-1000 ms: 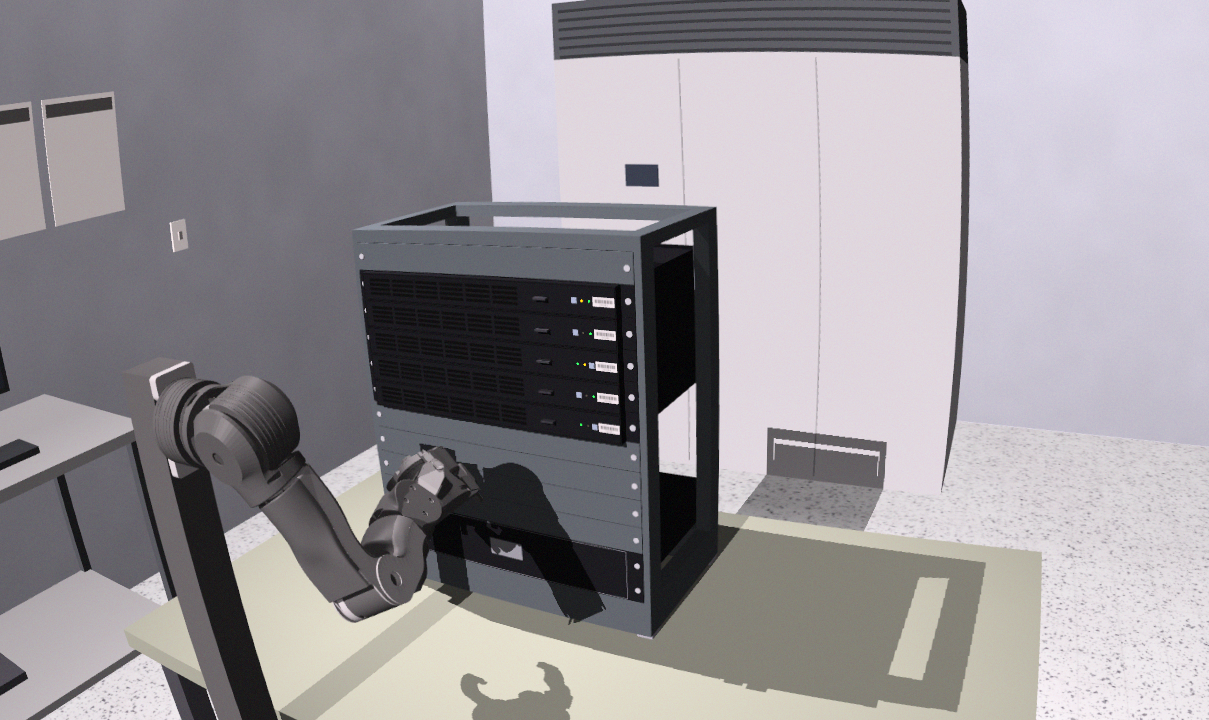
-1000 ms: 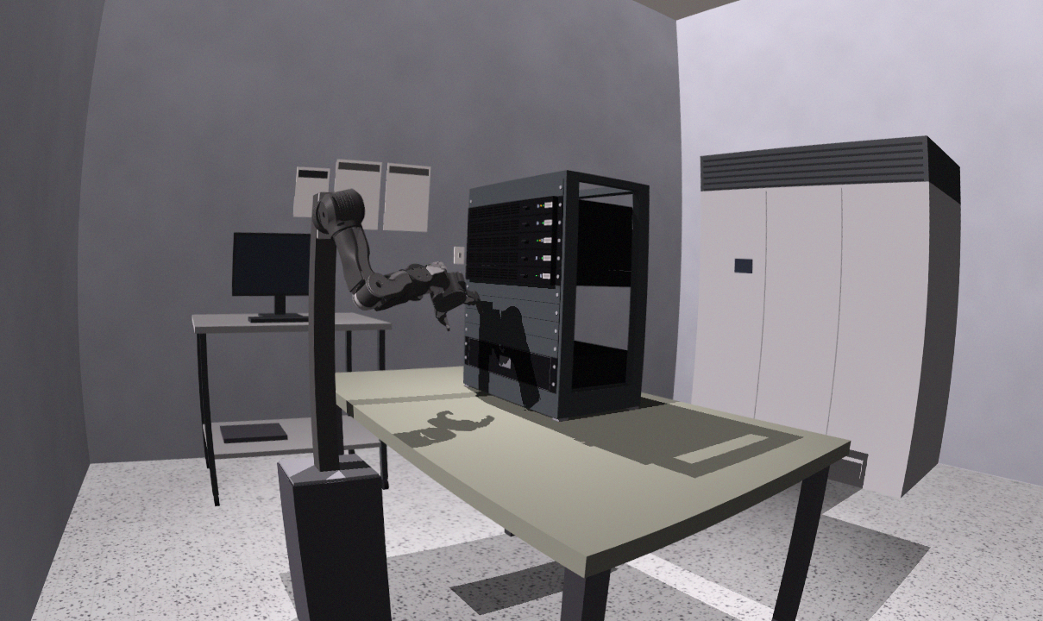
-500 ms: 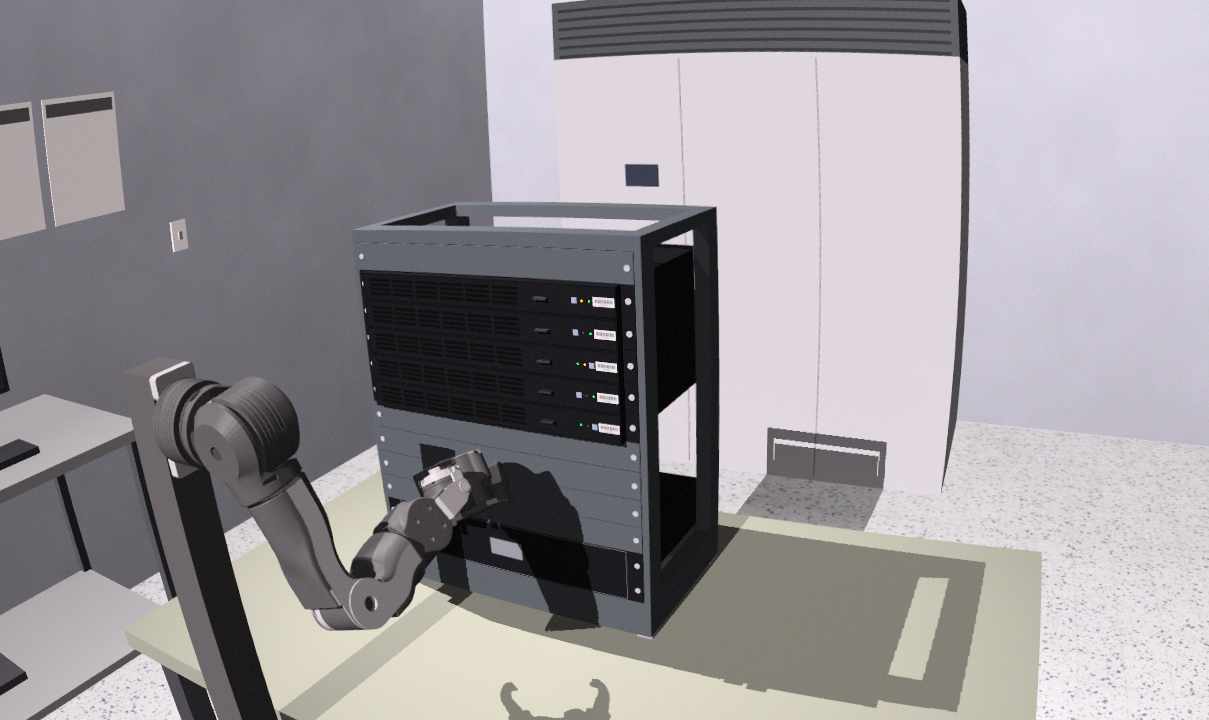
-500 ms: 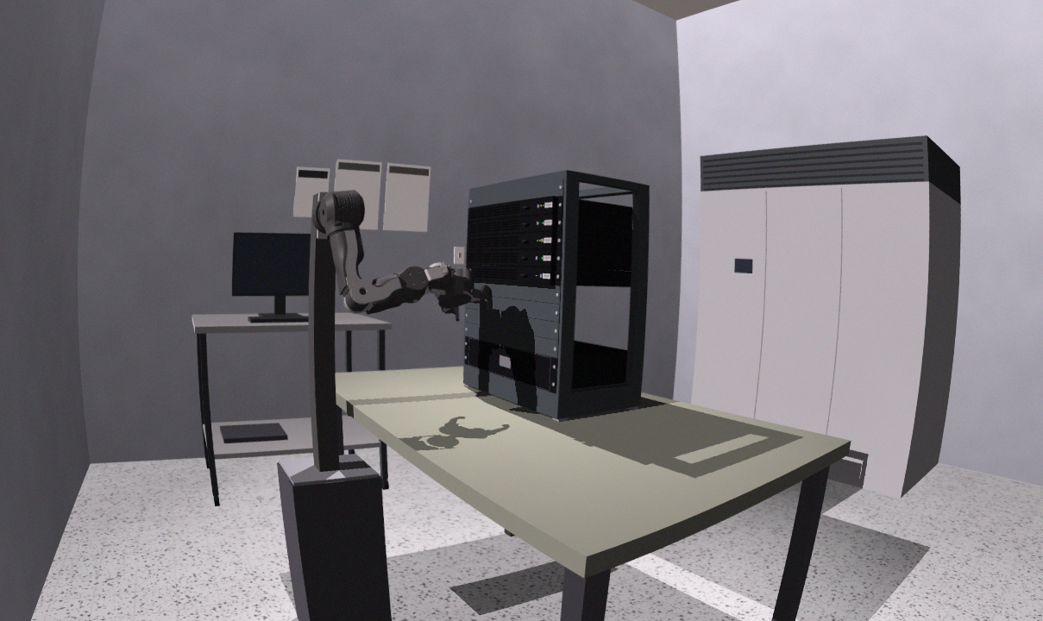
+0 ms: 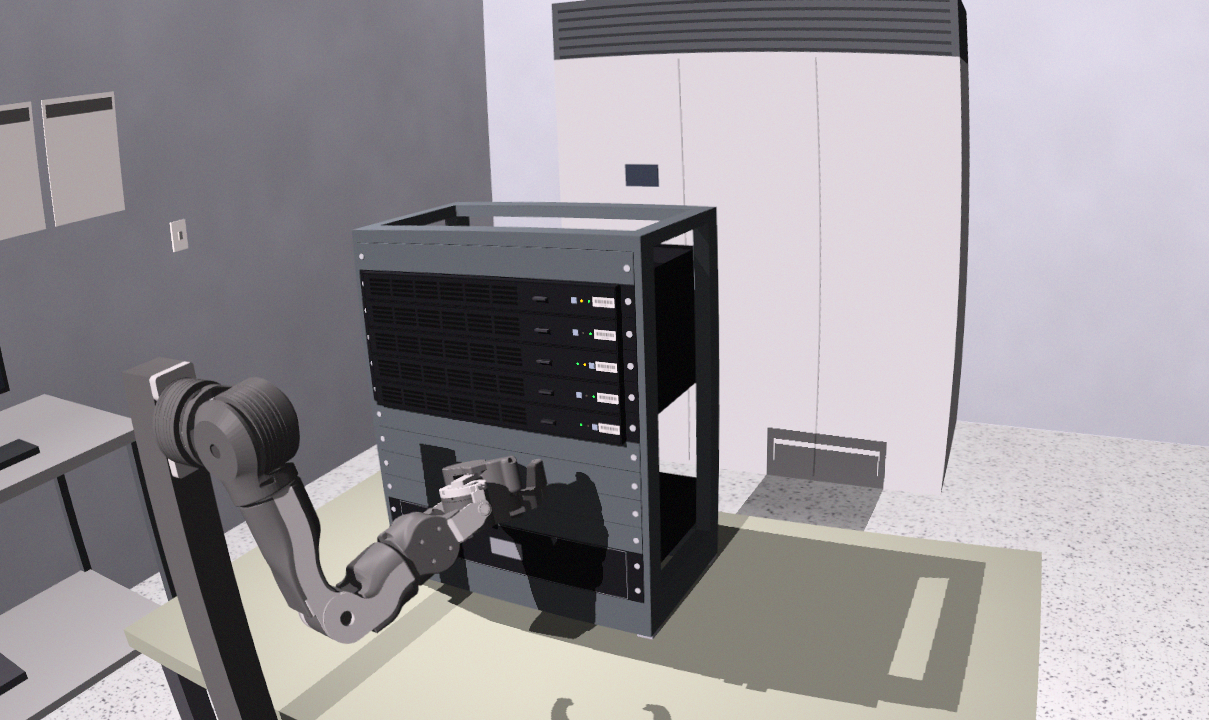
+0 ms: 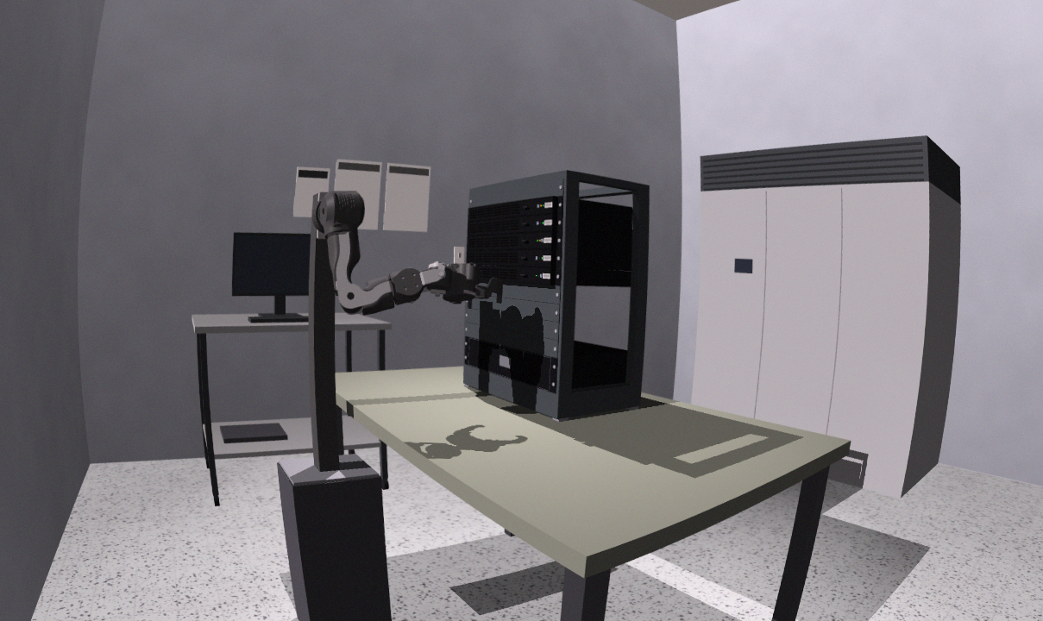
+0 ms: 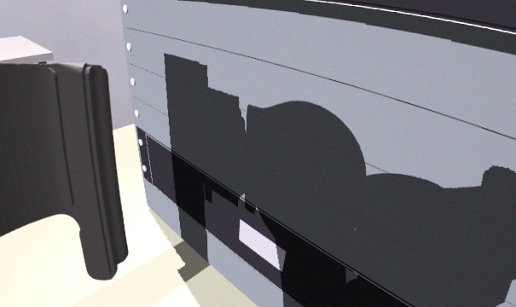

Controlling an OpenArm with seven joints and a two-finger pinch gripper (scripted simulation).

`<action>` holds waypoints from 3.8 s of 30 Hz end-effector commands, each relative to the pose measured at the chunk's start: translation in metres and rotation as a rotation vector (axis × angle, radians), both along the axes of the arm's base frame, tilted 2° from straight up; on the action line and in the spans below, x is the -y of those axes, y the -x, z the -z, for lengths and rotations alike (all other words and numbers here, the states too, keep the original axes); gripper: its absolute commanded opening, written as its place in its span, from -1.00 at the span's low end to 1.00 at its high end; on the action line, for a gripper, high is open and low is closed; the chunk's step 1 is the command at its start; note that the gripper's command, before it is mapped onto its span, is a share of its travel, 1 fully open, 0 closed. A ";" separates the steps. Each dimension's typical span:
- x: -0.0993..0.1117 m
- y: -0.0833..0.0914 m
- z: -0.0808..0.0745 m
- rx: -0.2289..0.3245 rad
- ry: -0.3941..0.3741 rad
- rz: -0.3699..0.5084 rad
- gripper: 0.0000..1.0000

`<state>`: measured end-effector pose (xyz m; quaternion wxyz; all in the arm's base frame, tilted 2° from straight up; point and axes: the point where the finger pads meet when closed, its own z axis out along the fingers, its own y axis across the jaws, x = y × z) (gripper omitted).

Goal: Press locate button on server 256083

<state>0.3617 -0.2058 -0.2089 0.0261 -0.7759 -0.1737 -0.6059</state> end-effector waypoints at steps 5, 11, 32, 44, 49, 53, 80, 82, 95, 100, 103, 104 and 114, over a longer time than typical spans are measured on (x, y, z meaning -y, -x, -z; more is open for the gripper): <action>0.019 0.004 -0.013 0.055 -0.059 0.063 0.20; 0.043 0.010 -0.024 0.100 -0.112 0.139 0.20; 0.098 0.030 -0.051 0.215 -0.218 0.316 0.20; 0.102 0.031 -0.053 0.223 -0.224 0.328 0.20; 0.102 0.031 -0.053 0.224 -0.225 0.328 0.20; 0.102 0.031 -0.053 0.225 -0.225 0.328 0.20; 0.102 0.028 -0.054 0.227 -0.227 0.328 0.20; 0.102 0.026 -0.054 0.227 -0.227 0.328 0.20; 0.103 0.008 -0.053 0.227 -0.227 0.328 0.20; 0.104 -0.002 -0.053 0.227 -0.227 0.328 0.20; 0.104 -0.009 -0.053 0.227 -0.227 0.328 0.20; 0.104 -0.011 -0.053 0.227 -0.227 0.328 0.20; 0.104 -0.024 -0.053 0.227 -0.227 0.328 0.20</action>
